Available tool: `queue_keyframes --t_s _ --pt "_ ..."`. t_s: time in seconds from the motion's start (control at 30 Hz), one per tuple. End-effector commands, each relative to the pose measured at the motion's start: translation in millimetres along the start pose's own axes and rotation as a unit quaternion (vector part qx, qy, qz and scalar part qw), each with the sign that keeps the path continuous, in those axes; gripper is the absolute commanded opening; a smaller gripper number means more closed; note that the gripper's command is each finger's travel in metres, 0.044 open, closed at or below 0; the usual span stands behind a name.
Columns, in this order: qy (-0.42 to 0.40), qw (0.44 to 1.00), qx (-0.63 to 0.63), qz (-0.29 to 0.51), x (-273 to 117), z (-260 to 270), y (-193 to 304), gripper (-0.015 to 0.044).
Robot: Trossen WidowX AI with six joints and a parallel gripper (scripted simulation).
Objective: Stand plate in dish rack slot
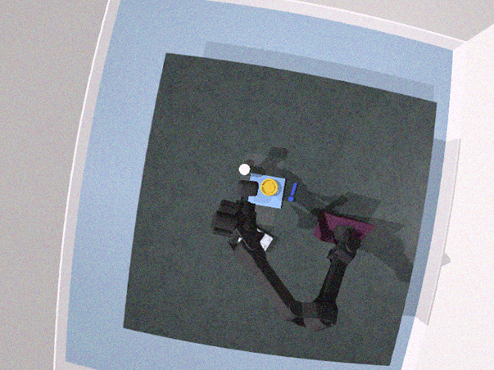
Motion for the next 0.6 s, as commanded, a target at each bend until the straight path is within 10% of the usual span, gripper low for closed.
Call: queue_keyframes --t_s 0.0,0.57 --pt "-0.045 0.998 -0.002 0.046 6 -24 19 0.04" --pt "-0.264 0.957 0.029 0.118 5 -83 87 0.04"
Point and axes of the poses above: the point midway between the two fingers, 35 mm back from their tips, its own x axis out along the fingers, its own z axis across the jaws, y = z × x, the point moved 4 cm from there along -x, back along the fingers, and after that the axes turned 8 degrees about x, right-handed, at the moved point
